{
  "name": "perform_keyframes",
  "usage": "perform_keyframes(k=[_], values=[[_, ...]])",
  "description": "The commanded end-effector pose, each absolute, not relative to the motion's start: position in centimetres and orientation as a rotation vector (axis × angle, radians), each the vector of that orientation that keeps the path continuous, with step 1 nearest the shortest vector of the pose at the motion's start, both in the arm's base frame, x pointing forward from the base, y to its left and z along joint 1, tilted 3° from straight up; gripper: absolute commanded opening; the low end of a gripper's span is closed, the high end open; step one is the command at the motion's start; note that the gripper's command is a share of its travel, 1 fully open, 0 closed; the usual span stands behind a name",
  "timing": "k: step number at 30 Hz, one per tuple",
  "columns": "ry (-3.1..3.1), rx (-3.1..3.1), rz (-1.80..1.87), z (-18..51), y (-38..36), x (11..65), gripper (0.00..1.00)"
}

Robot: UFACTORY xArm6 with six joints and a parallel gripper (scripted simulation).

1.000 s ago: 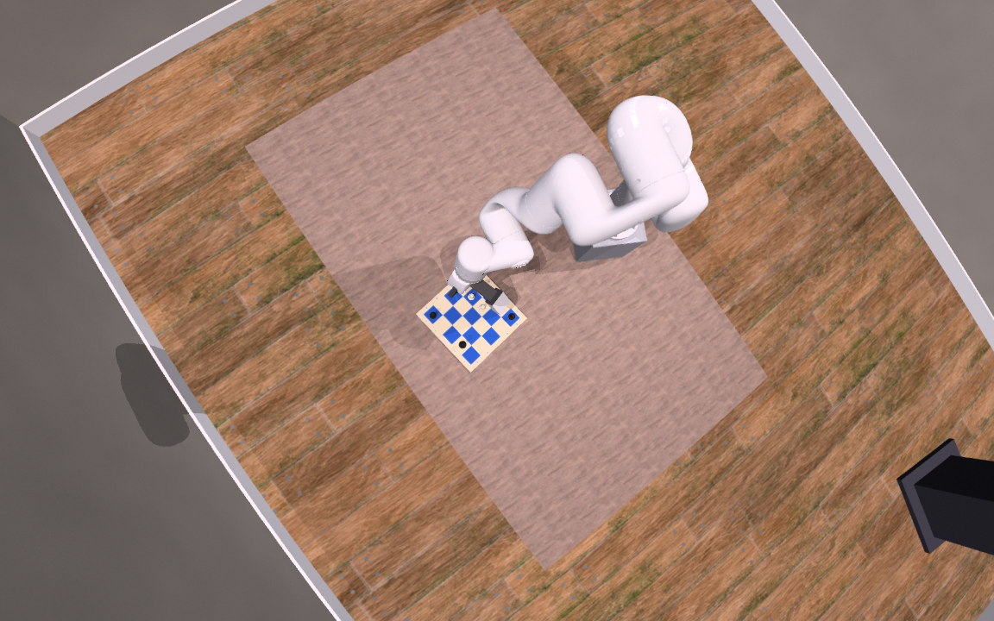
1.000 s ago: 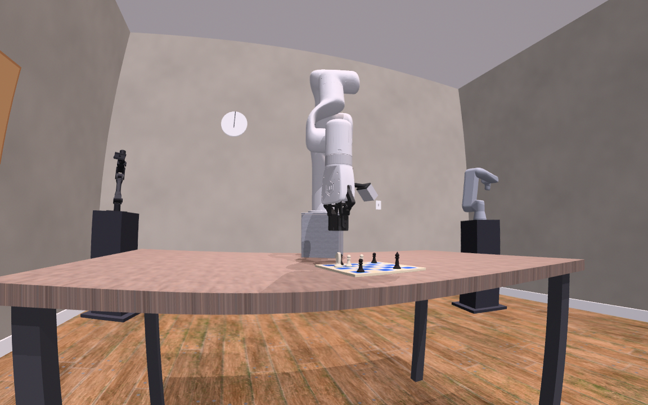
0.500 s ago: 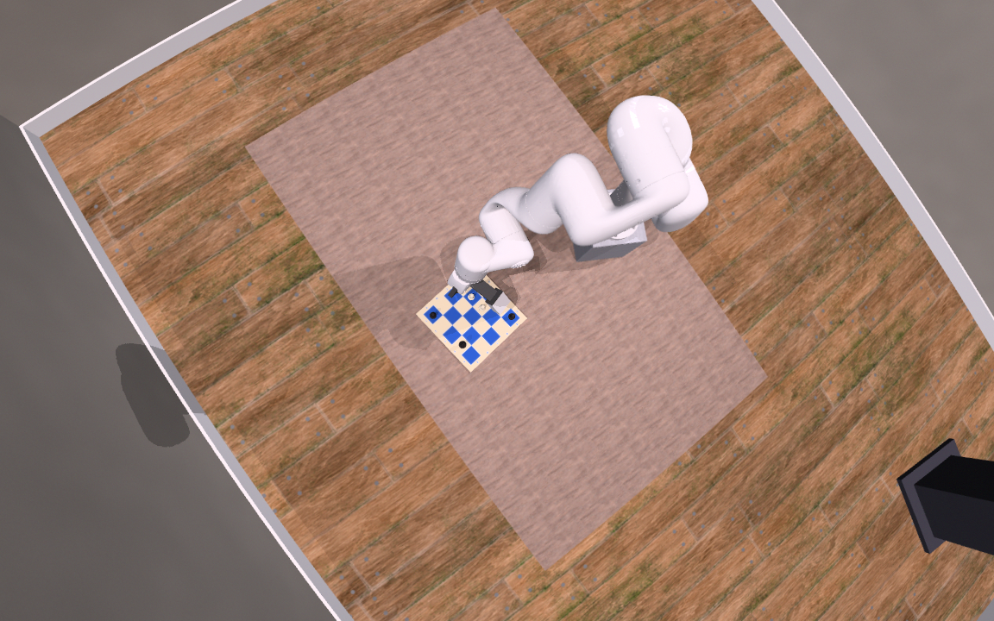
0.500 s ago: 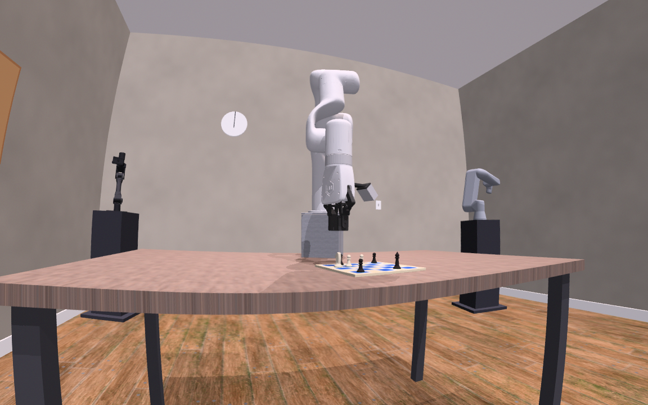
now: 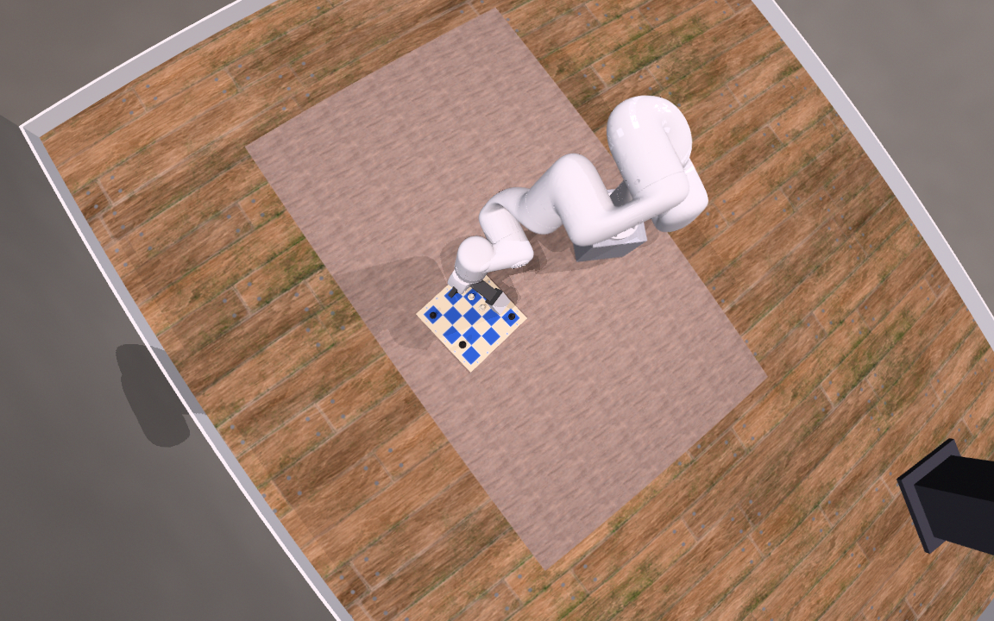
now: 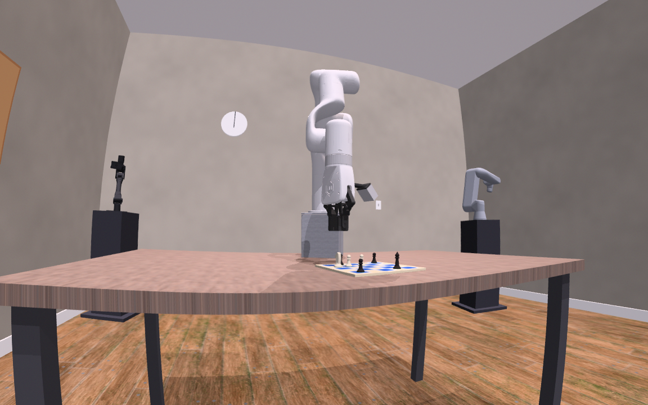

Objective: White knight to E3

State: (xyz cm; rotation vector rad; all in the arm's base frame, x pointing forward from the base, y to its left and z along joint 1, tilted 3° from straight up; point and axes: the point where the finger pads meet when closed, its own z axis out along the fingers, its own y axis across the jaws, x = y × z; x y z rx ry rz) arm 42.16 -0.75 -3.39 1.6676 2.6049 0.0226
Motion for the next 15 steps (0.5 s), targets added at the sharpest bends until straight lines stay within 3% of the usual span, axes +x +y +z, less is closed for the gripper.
perform_keyframes(k=[1, 15], values=[[2.602, 1.666, 0.025, -3.4, -0.7, 42.3, 0.39], [2.601, 1.666, 0.024, -4.5, -0.7, 42.4, 0.39]])
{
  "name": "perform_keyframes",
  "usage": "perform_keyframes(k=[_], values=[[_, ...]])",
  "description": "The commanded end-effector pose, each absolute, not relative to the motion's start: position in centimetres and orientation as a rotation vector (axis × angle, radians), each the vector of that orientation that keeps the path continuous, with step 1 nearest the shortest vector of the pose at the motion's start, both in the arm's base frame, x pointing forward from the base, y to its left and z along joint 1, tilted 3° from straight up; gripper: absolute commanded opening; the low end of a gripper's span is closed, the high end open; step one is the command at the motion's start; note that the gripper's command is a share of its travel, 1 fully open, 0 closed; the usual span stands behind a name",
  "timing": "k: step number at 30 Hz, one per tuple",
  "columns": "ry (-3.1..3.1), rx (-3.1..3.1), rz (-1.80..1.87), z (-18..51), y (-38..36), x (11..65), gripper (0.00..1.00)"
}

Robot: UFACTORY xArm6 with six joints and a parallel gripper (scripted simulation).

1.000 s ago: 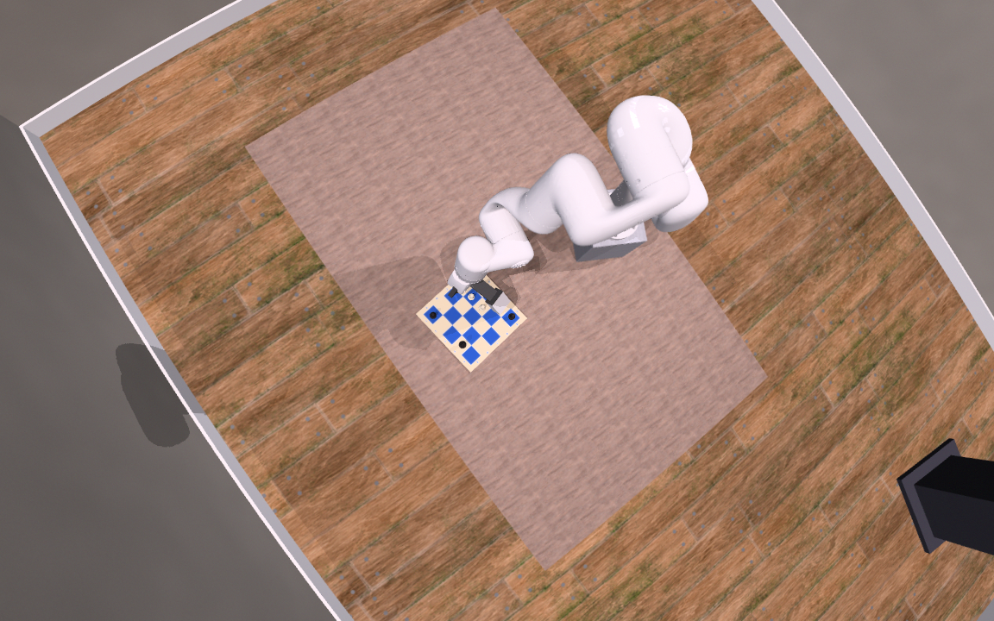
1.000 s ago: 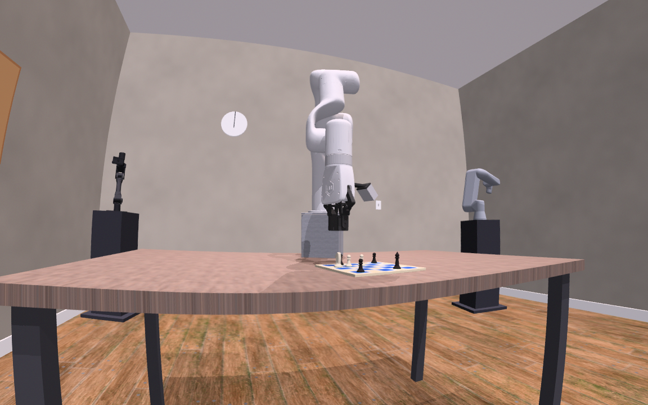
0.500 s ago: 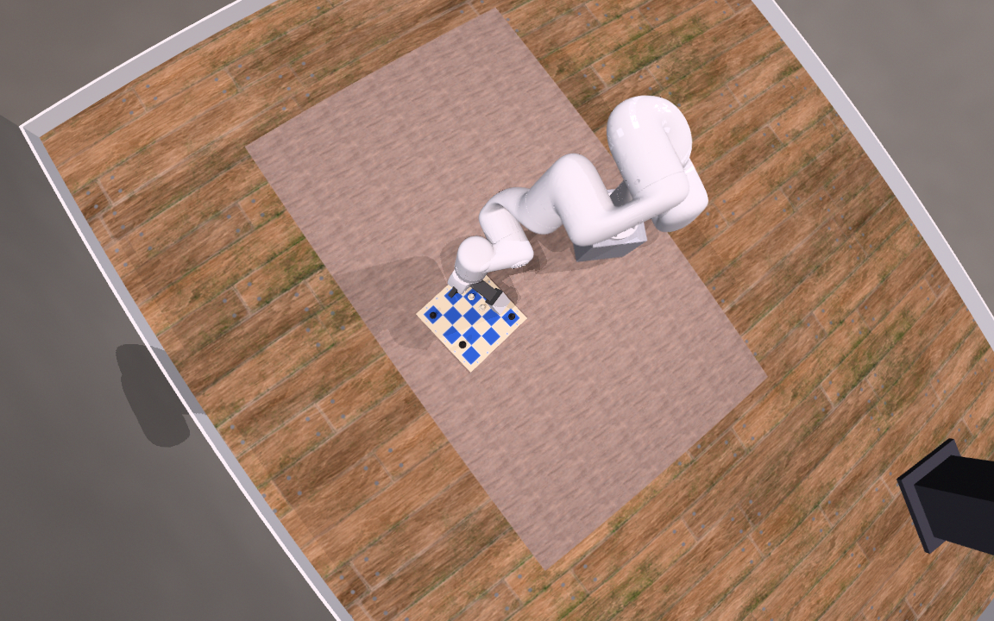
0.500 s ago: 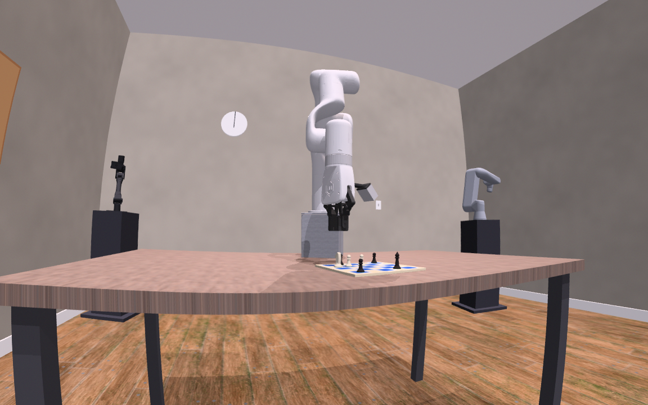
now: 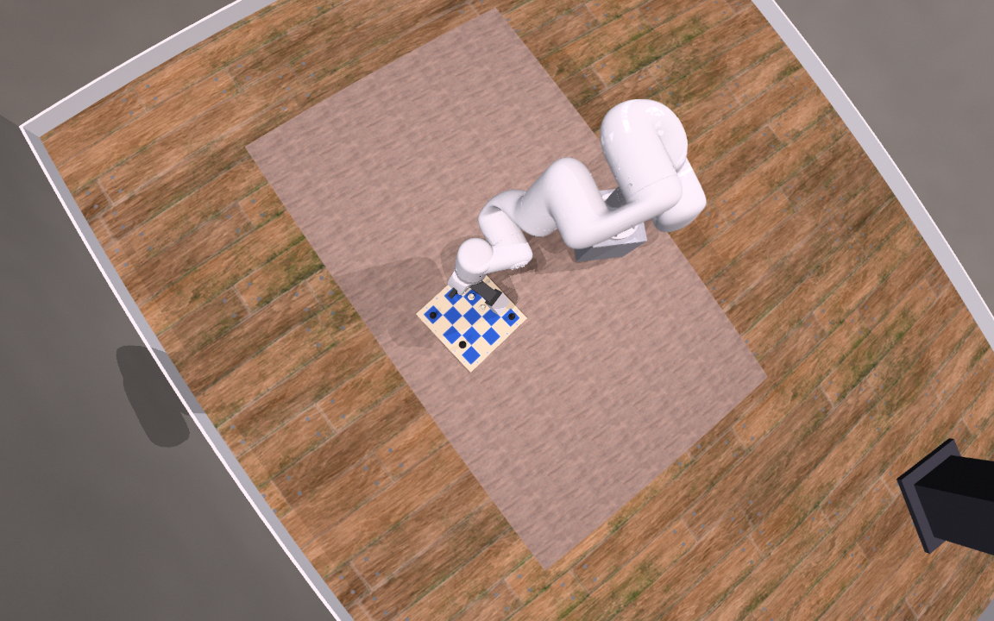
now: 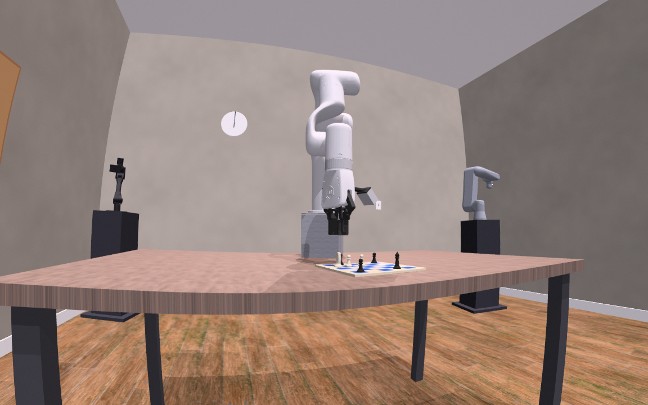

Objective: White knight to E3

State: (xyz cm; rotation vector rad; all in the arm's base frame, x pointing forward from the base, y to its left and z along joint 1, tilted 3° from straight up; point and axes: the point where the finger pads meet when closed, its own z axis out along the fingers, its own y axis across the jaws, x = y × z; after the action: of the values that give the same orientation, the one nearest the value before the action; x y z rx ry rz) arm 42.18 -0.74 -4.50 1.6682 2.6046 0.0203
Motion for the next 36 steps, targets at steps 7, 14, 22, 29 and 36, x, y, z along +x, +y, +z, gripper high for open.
perform_keyframes(k=[7, 14, 22, 29, 36], values=[[2.601, 1.666, 0.024, -5.5, -0.7, 42.4, 0.39], [2.601, 1.666, 0.024, -6.7, -0.7, 42.5, 0.39], [2.601, 1.666, 0.024, -7.5, -0.7, 42.5, 0.39], [2.601, 1.666, 0.024, -8.1, -0.7, 42.6, 0.39], [2.601, 1.666, 0.024, -8.4, -0.7, 42.6, 0.39]])
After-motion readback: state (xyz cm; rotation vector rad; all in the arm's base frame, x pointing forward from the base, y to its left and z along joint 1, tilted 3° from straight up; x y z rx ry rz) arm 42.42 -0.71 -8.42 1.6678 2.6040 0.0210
